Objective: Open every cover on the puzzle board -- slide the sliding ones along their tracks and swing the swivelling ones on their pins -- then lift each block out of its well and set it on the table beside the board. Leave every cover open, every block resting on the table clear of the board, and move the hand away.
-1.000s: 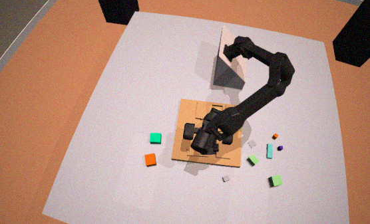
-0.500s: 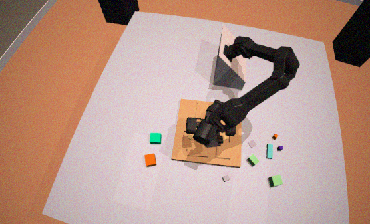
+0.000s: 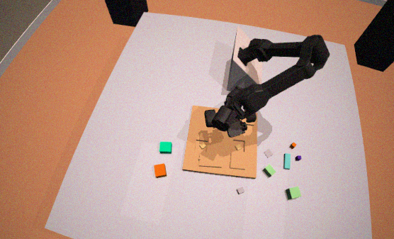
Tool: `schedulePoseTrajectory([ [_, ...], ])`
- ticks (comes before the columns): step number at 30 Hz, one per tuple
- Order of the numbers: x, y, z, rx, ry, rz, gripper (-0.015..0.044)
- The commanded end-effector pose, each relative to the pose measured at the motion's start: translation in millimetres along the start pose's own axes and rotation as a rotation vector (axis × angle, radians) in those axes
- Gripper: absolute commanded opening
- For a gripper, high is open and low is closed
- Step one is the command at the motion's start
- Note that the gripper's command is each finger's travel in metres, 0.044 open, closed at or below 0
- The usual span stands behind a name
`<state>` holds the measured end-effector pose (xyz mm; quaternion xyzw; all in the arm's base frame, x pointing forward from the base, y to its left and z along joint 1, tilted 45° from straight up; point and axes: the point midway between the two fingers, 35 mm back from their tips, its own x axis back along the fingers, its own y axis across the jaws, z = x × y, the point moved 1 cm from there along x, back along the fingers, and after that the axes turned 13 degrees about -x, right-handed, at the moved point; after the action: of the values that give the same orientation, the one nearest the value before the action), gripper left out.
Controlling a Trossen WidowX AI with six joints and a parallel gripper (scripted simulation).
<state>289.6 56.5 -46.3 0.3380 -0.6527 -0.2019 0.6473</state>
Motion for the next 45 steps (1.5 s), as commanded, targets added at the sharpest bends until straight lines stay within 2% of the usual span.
schedulePoseTrajectory([
  [1,0.6,3.7,20.1,0.039,0.003,0.005,0.0000],
  [13,-2.2,21.5,81.1,0.174,0.003,0.006,0.0000],
  [19,-9.7,21.2,81.3,0.176,0.004,0.007,0.0000],
  [29,-52.0,23.3,80.8,0.176,0.003,0.003,0.0000],
  [45,-63.5,22.7,80.3,0.176,0.004,0.002,0.0000],
])
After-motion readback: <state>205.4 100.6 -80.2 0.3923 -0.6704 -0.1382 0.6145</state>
